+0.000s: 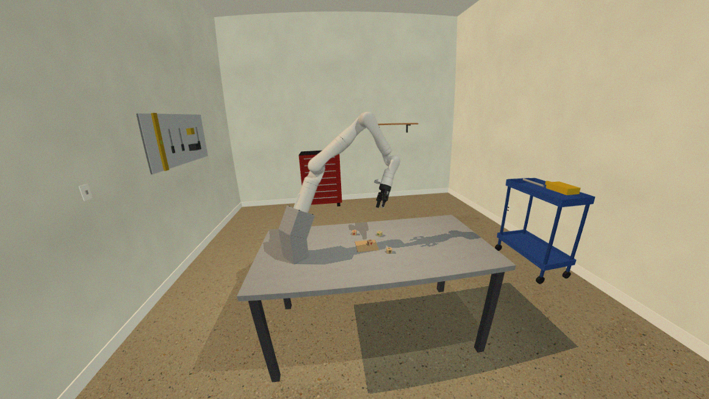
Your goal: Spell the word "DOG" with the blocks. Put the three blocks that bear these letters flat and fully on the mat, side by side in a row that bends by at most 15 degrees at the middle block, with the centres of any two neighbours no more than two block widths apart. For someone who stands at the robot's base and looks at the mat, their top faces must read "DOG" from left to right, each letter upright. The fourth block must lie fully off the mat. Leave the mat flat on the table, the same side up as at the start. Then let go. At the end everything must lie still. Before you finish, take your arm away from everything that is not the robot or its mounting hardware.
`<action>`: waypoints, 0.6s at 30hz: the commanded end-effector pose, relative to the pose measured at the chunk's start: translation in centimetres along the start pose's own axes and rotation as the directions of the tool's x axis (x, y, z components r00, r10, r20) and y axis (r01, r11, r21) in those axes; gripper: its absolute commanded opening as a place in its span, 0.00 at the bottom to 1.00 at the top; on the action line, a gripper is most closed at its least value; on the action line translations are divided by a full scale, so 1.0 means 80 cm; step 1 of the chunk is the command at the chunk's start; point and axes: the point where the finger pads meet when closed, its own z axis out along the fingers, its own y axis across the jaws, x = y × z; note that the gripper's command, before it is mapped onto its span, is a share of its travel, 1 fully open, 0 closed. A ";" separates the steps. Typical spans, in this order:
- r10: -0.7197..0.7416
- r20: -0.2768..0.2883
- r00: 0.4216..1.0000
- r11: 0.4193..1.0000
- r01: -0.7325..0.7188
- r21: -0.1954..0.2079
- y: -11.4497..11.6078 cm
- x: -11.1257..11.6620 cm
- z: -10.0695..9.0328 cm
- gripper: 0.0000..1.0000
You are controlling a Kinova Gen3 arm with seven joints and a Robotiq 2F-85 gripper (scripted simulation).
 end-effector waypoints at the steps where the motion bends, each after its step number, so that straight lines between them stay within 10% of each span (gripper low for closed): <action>1: -0.018 0.010 1.000 1.000 0.017 0.008 0.005 -0.002 0.006 1.00; 18: -0.091 0.038 0.995 0.995 0.090 0.037 0.014 -0.008 0.020 1.00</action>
